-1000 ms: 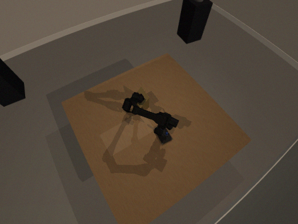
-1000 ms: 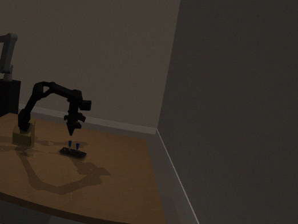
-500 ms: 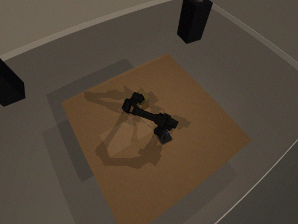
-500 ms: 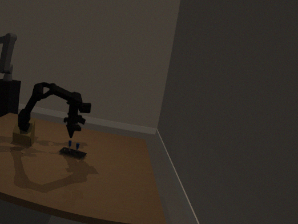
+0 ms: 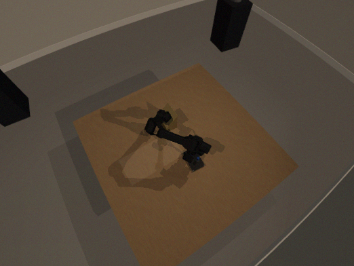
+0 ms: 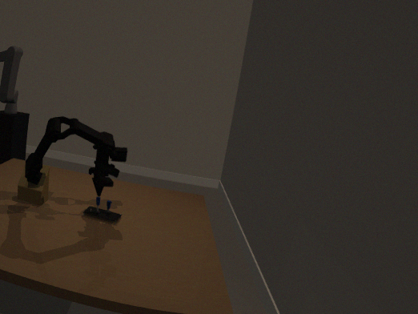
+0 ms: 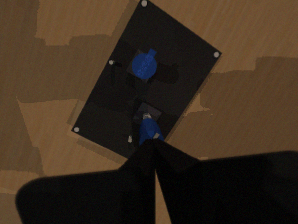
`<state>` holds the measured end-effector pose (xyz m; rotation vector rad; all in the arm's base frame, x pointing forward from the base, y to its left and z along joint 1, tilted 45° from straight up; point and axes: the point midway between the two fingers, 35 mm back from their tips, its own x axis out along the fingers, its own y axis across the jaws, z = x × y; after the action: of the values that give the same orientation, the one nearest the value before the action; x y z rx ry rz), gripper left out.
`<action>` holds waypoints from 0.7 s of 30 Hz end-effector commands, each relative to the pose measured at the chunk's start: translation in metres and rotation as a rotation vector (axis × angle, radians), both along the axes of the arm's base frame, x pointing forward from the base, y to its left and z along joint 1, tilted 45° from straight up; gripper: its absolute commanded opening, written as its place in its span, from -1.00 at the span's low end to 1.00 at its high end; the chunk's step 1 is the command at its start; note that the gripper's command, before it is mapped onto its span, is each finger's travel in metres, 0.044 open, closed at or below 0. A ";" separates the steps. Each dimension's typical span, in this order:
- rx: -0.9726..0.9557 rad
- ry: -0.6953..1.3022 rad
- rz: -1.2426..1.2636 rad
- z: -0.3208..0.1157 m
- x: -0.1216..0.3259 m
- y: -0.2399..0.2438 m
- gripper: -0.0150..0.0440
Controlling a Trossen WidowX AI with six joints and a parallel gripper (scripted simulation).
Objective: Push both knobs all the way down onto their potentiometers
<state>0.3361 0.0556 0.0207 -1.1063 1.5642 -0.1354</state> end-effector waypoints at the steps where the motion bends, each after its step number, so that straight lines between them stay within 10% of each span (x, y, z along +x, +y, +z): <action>1: -0.005 0.005 0.003 0.000 -0.001 -0.001 -0.49; 21: -0.006 0.005 0.003 -0.004 0.000 -0.005 -0.49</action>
<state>0.3364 0.0532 0.0180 -1.1069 1.5639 -0.1351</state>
